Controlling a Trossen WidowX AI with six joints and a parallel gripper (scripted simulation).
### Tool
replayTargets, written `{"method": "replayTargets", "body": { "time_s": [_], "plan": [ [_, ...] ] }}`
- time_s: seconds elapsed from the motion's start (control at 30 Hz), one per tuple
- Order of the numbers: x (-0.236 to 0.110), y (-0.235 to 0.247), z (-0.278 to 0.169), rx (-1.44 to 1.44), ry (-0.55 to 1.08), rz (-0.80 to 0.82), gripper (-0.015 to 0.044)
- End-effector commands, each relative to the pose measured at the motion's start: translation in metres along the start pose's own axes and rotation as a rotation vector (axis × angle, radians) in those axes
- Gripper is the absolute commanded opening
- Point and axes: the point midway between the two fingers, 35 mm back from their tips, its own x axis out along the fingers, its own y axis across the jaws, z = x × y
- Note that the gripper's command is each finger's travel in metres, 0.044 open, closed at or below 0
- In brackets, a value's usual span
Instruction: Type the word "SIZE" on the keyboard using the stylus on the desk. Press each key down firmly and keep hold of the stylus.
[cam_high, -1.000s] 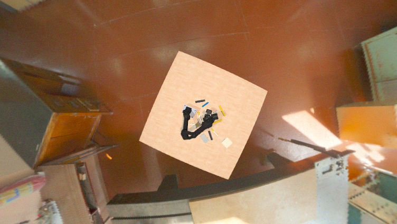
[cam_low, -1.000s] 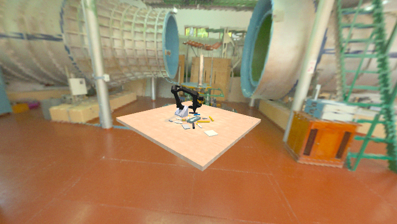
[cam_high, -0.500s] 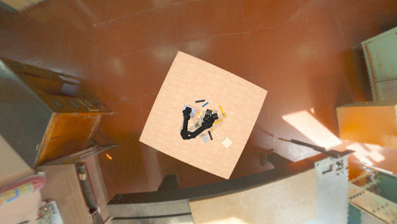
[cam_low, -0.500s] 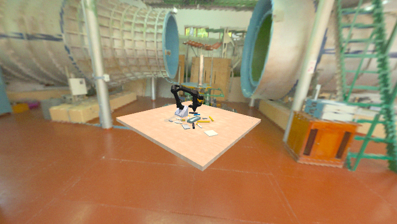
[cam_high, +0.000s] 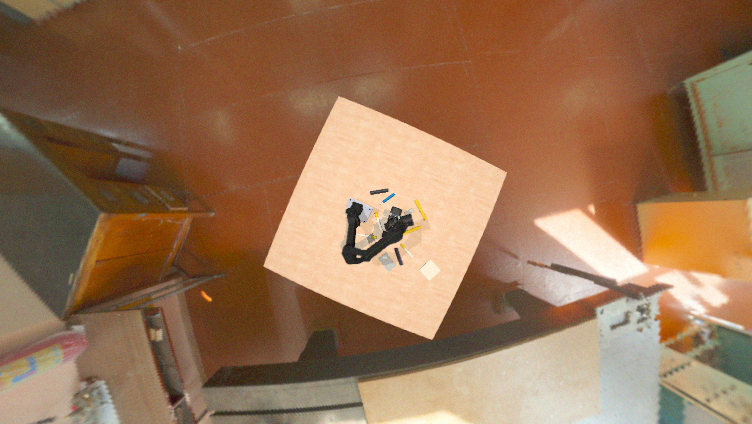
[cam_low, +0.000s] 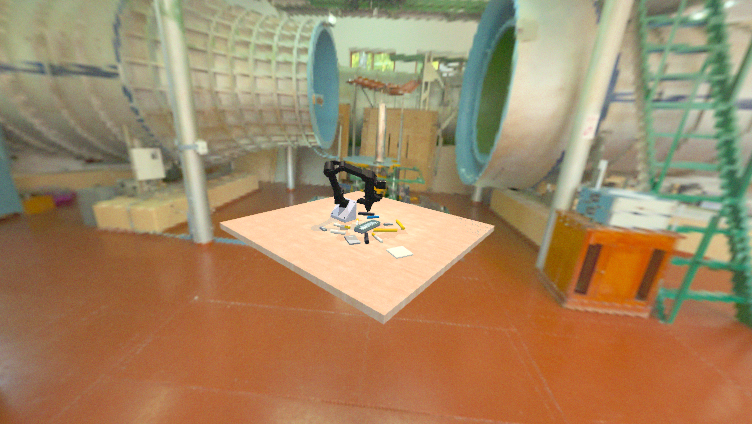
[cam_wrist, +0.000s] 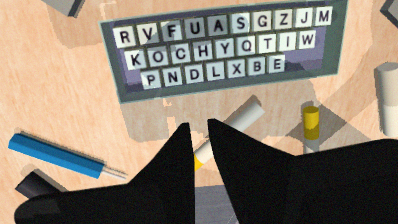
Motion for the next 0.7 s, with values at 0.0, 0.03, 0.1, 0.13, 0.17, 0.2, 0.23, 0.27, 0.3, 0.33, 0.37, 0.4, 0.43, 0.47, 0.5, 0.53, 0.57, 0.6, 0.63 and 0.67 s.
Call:
{"method": "replayTargets", "body": {
  "time_s": [0.0, 0.03, 0.1, 0.13, 0.17, 0.2, 0.23, 0.27, 0.3, 0.33, 0.37, 0.4, 0.43, 0.47, 0.5, 0.53, 0.57, 0.6, 0.63, 0.67],
  "plan": [
    [0.0, 0.012, 0.0, -0.08, 0.028, -0.009, 0.0131],
    [0.0, 0.021, -0.001, -0.137, 0.05, -0.017, 0.015],
    [0.001, 0.039, -0.004, -0.248, 0.094, -0.035, 0.015],
    [0.001, 0.048, -0.006, -0.303, 0.116, -0.045, 0.015],
    [0.002, 0.056, -0.008, -0.356, 0.139, -0.056, 0.015],
    [0.003, 0.065, -0.01, -0.409, 0.163, -0.067, 0.015],
    [0.004, 0.073, -0.013, -0.461, 0.187, -0.079, 0.015],
    [0.006, 0.082, -0.017, -0.513, 0.212, -0.091, 0.015],
    [0.008, 0.09, -0.02, -0.563, 0.238, -0.104, 0.015],
    [0.01, 0.098, -0.024, -0.612, 0.264, -0.118, 0.015],
    [0.012, 0.105, -0.028, -0.66, 0.29, -0.132, 0.015],
    [0.014, 0.113, -0.033, -0.708, 0.318, -0.147, 0.015],
    [0.017, 0.12, -0.038, -0.754, 0.346, -0.162, 0.015],
    [0.02, 0.127, -0.041, -0.798, 0.374, -0.179, 0.015],
    [0.023, 0.133, -0.045, -0.841, 0.403, -0.195, 0.015],
    [0.026, 0.139, -0.05, -0.883, 0.433, -0.212, 0.015],
    [0.029, 0.144, -0.053, -0.917, 0.458, -0.226, 0.015],
    [0.031, 0.146, -0.055, -0.937, 0.473, -0.234, 0.015],
    [0.032, 0.147, -0.056, -0.943, 0.478, -0.237, 0.015],
    [0.032, 0.147, -0.056, -0.943, 0.478, -0.237, 0.015]
  ]
}}
